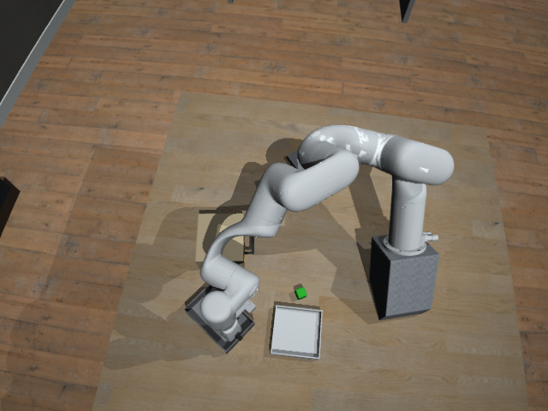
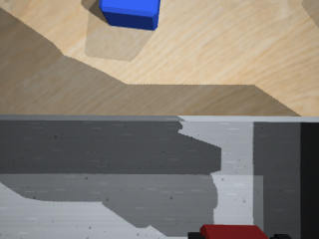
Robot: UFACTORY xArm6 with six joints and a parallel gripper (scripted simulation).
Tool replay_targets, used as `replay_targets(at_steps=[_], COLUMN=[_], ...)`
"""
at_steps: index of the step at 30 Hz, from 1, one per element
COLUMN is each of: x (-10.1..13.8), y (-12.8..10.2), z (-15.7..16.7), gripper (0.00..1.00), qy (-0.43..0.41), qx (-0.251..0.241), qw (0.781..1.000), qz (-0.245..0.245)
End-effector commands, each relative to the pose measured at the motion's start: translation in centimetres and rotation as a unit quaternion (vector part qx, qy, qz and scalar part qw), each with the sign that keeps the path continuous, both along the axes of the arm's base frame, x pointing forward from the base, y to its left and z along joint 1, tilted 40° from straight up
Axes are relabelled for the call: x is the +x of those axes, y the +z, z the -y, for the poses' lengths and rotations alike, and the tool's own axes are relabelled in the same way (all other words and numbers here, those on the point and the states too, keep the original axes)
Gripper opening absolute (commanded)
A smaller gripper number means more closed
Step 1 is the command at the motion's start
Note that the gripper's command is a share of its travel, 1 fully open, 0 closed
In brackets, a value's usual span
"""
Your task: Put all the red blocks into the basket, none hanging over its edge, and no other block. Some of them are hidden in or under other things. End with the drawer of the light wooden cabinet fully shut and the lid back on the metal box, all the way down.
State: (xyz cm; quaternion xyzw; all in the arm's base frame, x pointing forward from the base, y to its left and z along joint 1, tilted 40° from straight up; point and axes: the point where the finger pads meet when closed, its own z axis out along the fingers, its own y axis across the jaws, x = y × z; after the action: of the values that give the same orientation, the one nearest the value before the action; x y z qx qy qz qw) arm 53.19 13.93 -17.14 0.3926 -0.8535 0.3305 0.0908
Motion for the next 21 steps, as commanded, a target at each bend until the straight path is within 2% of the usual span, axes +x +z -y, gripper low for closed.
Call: replay_targets(at_steps=[1, 21], x=[0.0, -0.9], y=[1.2, 7.5], z=[-1.0, -6.3], gripper=[0.00, 0.00], qy=[0.001, 0.001], qx=[0.001, 0.001], qw=[1.000, 1.000], qz=[0.002, 0.002])
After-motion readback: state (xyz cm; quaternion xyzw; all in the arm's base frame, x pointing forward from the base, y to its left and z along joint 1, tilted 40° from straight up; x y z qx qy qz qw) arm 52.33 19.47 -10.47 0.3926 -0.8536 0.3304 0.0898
